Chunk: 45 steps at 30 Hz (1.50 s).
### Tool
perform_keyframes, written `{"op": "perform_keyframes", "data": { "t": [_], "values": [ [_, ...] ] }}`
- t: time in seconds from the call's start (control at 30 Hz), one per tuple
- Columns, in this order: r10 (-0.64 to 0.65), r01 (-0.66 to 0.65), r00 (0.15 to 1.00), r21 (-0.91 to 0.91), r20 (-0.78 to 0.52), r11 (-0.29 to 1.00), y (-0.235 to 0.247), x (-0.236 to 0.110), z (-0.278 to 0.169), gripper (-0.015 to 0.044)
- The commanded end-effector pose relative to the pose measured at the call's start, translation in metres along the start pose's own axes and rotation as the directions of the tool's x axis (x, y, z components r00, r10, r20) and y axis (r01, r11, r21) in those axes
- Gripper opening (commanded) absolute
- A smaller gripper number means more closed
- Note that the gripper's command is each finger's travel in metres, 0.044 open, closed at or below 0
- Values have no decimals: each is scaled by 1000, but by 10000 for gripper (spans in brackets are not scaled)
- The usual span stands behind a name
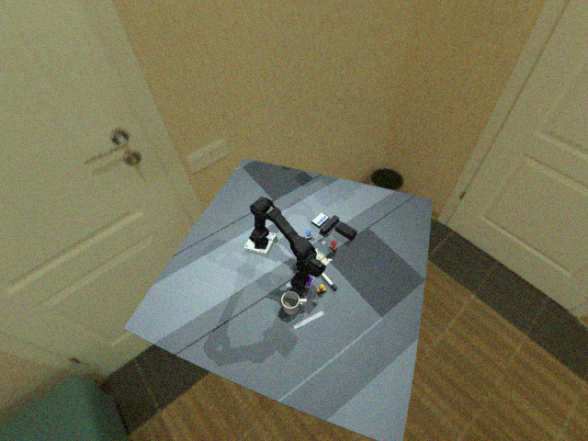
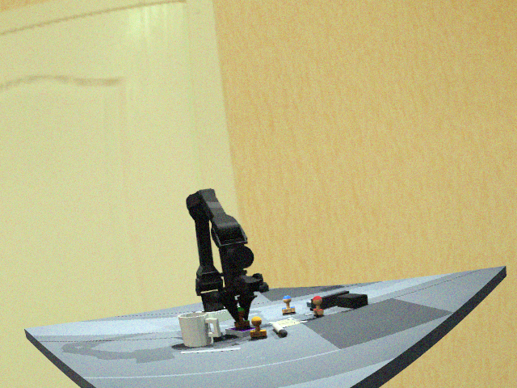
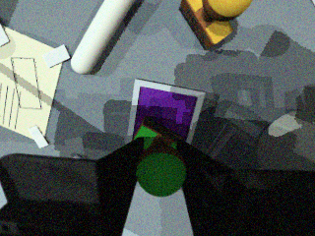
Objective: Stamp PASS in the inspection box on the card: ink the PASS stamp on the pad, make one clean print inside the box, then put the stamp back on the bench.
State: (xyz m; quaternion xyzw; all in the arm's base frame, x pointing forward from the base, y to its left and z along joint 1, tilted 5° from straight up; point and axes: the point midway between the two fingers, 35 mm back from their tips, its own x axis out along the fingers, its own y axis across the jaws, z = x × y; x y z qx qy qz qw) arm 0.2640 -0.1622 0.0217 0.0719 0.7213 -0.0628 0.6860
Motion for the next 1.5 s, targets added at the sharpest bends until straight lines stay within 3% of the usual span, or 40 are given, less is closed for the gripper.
{"op": "perform_keyframes", "data": {
  "t": [0.0,1.47],
  "values": [
    [-4,4,1000,0,-3,1000,-1,2,0,0],
    [-4,4,1000,0,-3,1000,-1,5,0,0]
  ]
}}
